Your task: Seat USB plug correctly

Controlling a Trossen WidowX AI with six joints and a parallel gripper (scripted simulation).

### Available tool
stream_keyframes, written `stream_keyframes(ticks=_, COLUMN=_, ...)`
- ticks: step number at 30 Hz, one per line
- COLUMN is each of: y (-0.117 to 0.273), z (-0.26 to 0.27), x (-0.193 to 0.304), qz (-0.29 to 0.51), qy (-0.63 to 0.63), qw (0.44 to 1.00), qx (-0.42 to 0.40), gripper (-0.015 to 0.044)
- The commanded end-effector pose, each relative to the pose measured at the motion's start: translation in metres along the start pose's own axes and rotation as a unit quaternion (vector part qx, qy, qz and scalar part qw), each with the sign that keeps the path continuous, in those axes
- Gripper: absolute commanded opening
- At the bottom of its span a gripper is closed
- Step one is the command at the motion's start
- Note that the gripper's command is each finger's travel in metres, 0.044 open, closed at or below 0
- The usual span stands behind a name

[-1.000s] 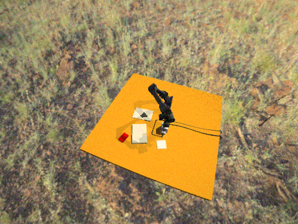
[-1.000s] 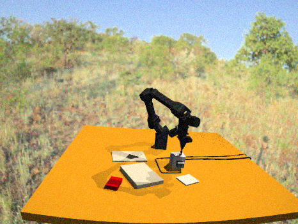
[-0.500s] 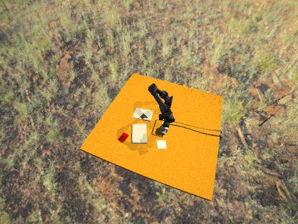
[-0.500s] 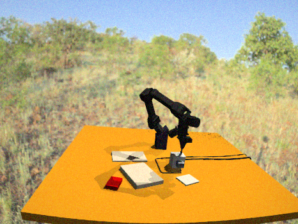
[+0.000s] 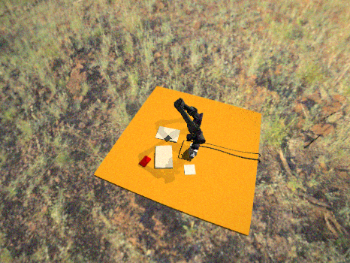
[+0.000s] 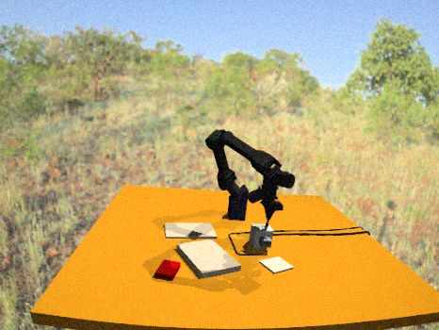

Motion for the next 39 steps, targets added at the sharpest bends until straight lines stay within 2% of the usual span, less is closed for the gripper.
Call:
stream_keyframes(ticks=1, y=-0.0013, z=0.0004, x=-0.0004, qz=-0.001, qy=0.001, qw=1.000, qx=-0.001, gripper=0.0000)
stream_keyframes(ticks=39, y=-0.0053, z=0.0005, x=-0.0007, qz=-0.002, qy=0.001, qw=1.000, qx=-0.001, gripper=0.0000)
Point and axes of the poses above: the point midway between the two fingers, 35 mm back from their tips, its own y axis back along the fingers, its own z axis across the jaws, x = y × z, the point moved 4 cm from there along y, back along the fingers, and after that the axes turned 15 degrees about -y, right-handed, at the moved point
